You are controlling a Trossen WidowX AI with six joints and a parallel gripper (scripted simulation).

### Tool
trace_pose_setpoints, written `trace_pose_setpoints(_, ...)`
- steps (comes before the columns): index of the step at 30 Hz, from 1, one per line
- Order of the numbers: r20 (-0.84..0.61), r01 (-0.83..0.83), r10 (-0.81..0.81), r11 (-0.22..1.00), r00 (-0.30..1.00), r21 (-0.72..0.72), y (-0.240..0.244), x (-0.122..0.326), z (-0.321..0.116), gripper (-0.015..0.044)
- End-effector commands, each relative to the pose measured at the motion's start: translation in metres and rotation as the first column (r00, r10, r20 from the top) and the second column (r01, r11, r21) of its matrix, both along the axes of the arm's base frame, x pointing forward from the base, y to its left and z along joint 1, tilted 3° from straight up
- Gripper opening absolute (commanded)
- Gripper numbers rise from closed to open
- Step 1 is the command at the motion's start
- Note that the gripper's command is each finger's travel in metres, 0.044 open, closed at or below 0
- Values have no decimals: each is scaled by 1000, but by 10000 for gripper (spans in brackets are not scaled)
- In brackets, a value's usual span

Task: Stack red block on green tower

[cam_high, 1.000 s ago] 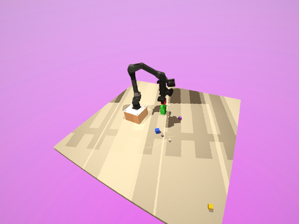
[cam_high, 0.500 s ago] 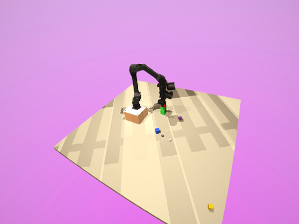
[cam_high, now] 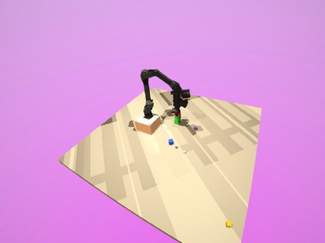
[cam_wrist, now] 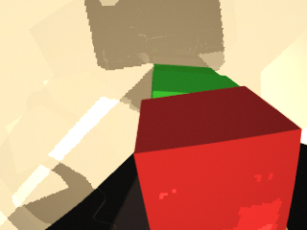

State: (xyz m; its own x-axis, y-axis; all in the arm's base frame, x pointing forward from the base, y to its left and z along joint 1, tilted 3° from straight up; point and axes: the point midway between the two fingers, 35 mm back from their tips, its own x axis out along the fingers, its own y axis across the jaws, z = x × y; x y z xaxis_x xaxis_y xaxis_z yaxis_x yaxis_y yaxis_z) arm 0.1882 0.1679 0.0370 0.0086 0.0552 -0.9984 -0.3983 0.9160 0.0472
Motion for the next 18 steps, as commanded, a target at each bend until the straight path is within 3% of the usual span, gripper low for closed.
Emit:
trace_pose_setpoints(1,-2,4,-4,1000,1000,3,0,0,-1,0)
trace_pose_setpoints(10,-2,4,-4,1000,1000,3,0,0,4,0)
trace_pose_setpoints(18,0,0,0,1000,1000,0,0,0,0,210)
